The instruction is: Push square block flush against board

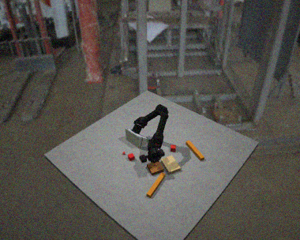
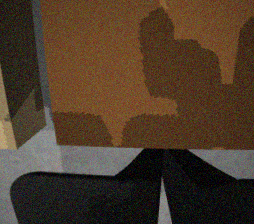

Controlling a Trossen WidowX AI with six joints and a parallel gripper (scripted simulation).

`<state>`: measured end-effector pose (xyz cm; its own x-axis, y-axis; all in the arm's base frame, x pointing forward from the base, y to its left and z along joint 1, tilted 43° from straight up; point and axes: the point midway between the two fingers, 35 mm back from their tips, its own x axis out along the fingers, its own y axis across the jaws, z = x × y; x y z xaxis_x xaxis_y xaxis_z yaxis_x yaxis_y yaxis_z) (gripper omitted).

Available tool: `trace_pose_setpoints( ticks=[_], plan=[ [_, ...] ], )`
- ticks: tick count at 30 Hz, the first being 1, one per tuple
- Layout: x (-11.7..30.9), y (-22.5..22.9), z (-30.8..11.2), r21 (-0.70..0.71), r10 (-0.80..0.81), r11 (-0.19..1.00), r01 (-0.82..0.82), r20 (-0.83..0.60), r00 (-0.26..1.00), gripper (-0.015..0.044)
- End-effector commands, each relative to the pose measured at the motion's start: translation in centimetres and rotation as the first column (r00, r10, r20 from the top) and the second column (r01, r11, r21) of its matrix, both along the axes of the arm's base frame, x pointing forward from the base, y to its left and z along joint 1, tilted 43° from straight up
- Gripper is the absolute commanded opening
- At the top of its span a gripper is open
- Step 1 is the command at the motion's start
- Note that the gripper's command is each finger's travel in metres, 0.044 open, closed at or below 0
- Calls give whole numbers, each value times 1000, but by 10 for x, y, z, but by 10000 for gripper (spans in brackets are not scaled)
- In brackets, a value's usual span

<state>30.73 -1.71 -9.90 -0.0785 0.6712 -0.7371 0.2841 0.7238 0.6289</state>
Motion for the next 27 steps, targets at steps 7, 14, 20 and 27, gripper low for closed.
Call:
trace_pose_setpoints(
  ticks=[7,14,20,27],
  plan=[
    [-7,3,0,4,0,1000,0,-3,1000,0],
    [-17,4,2,4,0,1000,0,-4,1000,0],
    [-27,6,5,4,0,1000,0,-4,1000,0],
    [-38,8,7,4,0,1000,0,-5,1000,0]
  ],
)
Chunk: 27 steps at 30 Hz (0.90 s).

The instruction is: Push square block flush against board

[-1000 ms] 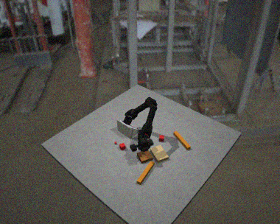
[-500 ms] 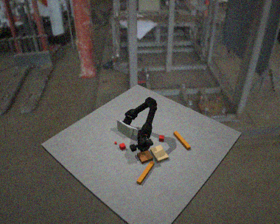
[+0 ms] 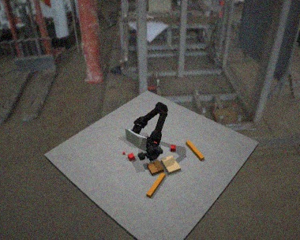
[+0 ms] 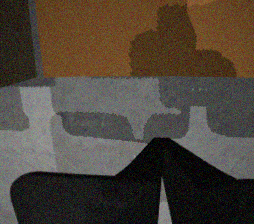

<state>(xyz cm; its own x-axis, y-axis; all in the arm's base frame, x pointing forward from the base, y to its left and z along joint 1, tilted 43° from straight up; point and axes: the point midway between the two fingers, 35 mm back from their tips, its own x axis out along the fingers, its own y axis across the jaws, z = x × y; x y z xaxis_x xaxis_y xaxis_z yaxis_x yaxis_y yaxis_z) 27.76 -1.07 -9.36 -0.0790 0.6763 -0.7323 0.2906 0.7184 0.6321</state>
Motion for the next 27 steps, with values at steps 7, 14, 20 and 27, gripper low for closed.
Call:
trace_pose_setpoints(
  ticks=[7,14,20,27],
  plan=[
    [-17,3,4,-2,5,1000,-5,-1,1000,0],
    [-7,-35,43,-4,5,1000,-5,-1,1000,0],
    [-7,-35,43,-4,5,1000,-5,-1,1000,0],
    [39,27,95,-5,1,1000,-1,1,1000,0]
  ],
)
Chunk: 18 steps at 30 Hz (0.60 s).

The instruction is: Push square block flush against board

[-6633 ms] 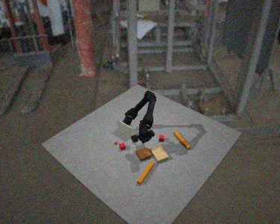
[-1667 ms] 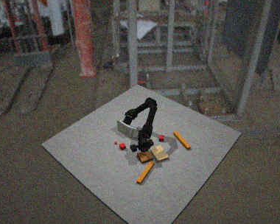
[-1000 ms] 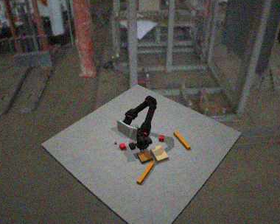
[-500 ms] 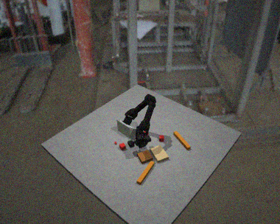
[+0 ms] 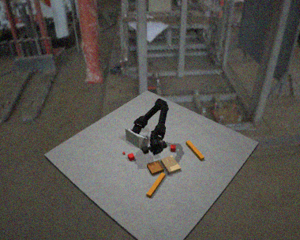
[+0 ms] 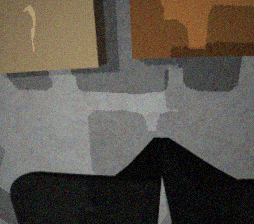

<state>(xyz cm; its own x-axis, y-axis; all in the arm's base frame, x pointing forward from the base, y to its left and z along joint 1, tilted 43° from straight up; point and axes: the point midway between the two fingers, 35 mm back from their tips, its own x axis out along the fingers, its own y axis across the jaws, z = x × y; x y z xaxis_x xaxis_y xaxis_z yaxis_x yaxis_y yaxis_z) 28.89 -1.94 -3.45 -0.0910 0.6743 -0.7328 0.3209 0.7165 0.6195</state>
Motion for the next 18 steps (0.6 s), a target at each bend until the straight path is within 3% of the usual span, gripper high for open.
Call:
trace_pose_setpoints(
  ticks=[1,9,14,18],
  plan=[
    [32,45,44,2,18,1000,-18,32,999,0],
    [36,57,54,6,20,1000,-21,31,999,0],
    [32,92,16,8,20,1000,-21,31,999,0],
    [31,94,14,8,20,1000,-21,31,999,0]
  ],
)
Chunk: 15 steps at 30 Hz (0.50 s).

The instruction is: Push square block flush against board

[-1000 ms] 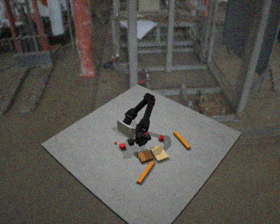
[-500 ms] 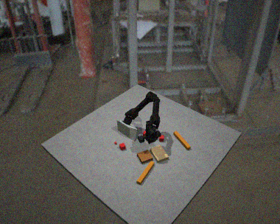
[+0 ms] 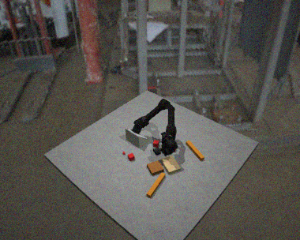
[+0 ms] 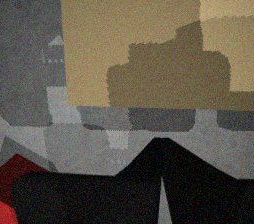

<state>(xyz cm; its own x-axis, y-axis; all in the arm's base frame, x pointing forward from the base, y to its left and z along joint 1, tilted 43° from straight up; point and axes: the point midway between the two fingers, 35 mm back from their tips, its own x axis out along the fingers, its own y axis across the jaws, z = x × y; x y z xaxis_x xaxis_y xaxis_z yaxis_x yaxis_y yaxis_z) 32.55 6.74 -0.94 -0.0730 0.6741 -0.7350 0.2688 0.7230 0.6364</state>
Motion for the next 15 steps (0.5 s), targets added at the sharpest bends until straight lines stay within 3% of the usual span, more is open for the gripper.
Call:
trace_pose_setpoints(
  ticks=[1,15],
  plan=[
    [-5,8,-11,6,-8,1000,8,-19,1000,0],
    [10,5,-15,5,-8,1000,8,-18,1000,0]
  ],
)
